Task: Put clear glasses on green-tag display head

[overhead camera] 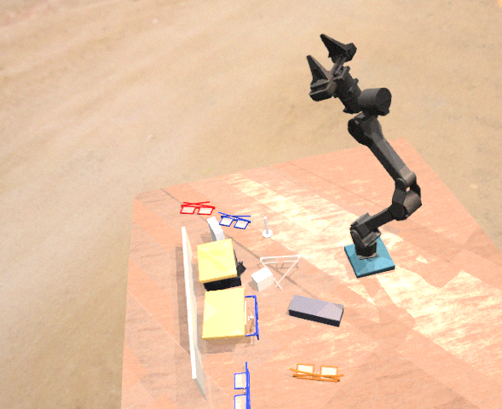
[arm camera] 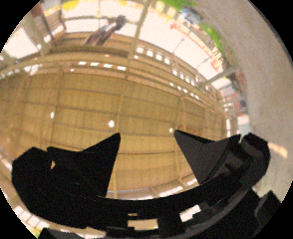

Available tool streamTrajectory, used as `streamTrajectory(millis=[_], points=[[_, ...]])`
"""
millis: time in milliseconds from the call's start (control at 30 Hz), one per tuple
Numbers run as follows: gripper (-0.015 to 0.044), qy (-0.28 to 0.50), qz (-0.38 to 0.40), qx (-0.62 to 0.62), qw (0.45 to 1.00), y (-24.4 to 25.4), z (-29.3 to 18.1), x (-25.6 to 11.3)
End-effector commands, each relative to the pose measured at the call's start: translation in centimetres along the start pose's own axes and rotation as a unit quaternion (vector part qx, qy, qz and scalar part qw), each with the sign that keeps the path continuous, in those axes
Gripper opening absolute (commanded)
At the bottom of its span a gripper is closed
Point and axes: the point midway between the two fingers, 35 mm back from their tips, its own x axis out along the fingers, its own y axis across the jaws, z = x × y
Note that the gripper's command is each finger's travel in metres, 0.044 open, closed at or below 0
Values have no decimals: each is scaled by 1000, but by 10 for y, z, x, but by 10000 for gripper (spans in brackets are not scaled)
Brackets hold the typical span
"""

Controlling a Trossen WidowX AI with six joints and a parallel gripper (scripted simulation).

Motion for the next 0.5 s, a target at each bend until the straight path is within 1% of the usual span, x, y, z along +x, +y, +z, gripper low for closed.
streamTrajectory(millis=[0,33,233,333,467], points=[[426,0,0,0,1000,0,0,0],[440,0,0,0,1000,0,0,0],[440,0,0,0,1000,0,0,0],[361,-14,3,12,1000,2,11,1],[256,-77,11,60,995,6,60,1]])
